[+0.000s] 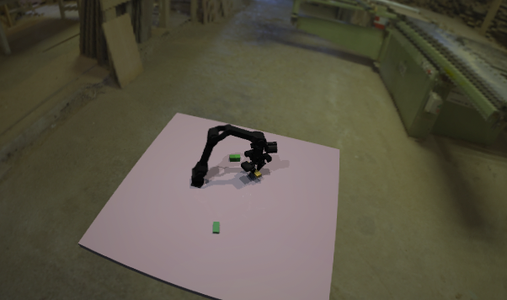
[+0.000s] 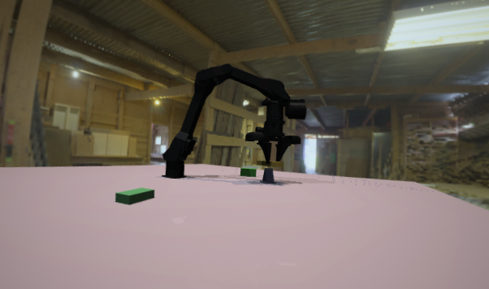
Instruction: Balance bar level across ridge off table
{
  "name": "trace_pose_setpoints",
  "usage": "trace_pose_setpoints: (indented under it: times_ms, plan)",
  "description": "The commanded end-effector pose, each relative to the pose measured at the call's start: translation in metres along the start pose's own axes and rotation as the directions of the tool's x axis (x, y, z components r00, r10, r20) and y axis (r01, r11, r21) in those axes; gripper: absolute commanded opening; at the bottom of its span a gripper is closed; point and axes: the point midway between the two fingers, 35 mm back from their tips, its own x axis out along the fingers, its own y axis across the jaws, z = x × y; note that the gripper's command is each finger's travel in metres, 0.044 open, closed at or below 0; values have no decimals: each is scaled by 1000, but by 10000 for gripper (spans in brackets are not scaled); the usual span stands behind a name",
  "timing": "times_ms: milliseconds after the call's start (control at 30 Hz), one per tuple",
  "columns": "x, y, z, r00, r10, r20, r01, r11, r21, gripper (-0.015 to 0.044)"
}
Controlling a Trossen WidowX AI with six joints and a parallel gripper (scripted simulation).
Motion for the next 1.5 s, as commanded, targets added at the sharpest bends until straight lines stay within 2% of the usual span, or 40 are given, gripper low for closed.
trace_pose_setpoints:
  times_ms: [0,1467]
  plan:
    - [0,0,0,1000,2,-2,-2,1000,-4,0]
    - [4,0,0,1000,2,-2,-2,1000,-4,0]
